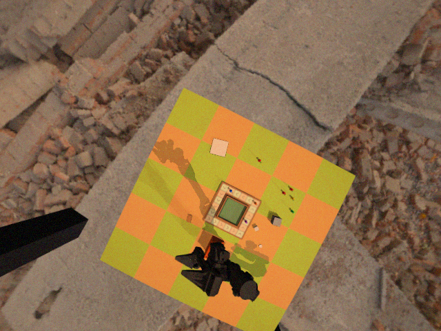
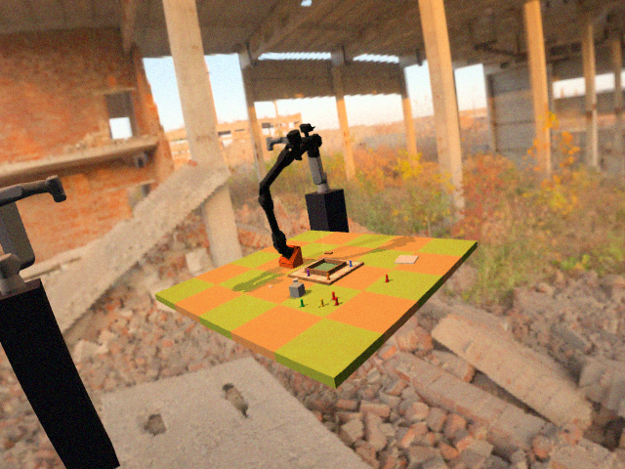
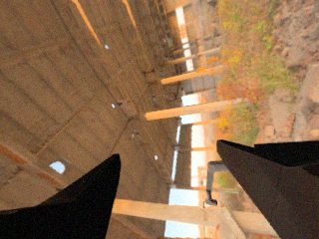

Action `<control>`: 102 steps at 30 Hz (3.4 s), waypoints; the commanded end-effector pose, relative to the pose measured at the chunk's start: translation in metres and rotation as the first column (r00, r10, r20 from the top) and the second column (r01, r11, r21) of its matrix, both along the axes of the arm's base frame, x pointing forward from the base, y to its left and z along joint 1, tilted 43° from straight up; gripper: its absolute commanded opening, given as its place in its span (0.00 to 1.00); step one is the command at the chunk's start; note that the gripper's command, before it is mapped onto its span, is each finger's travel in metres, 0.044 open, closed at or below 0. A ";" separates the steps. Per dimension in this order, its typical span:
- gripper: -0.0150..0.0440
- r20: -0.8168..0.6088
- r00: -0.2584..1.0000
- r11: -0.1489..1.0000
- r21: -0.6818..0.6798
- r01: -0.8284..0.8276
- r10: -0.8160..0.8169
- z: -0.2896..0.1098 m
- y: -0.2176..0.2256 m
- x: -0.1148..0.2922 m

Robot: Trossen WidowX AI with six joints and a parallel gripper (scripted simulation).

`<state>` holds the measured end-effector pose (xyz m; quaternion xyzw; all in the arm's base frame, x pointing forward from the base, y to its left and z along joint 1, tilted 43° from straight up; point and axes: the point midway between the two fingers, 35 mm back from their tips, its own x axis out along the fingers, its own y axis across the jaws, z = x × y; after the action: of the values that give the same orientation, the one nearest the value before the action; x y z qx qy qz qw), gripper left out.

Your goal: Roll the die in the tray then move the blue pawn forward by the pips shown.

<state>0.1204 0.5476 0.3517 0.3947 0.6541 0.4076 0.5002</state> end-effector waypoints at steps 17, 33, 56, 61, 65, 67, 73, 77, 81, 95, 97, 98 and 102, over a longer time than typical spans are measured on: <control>0.72 0.401 0.816 0.771 -0.319 0.551 -0.416 -0.079 -0.170 0.193; 0.72 0.679 0.664 0.149 -0.655 0.740 -0.313 -0.154 -0.436 0.237; 0.72 0.494 0.862 -0.436 -0.805 0.403 -0.115 -0.191 -0.634 0.132; 0.72 0.494 0.862 -0.436 -0.804 0.403 -0.114 -0.201 -0.644 0.134; 0.72 0.495 0.862 -0.437 -0.804 0.404 -0.114 -0.211 -0.653 0.135; 0.72 0.495 0.862 -0.437 -0.804 0.404 -0.114 -0.212 -0.654 0.135; 0.72 0.495 0.862 -0.437 -0.804 0.404 -0.114 -0.217 -0.659 0.136; 0.72 0.495 0.861 -0.437 -0.804 0.404 -0.114 -0.222 -0.663 0.137; 0.72 0.495 0.861 -0.437 -0.804 0.404 -0.114 -0.226 -0.668 0.137; 0.50 0.495 0.861 -0.439 -0.803 0.404 -0.113 -0.235 -0.676 0.138; 0.44 0.495 0.861 -0.439 -0.803 0.404 -0.113 -0.235 -0.676 0.138; 0.43 0.495 0.861 -0.439 -0.803 0.404 -0.113 -0.235 -0.676 0.138; 0.39 0.495 0.861 -0.439 -0.803 0.404 -0.113 -0.235 -0.676 0.138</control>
<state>0.2579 -0.1284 0.1176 -0.0726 0.5285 -0.4086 0.7406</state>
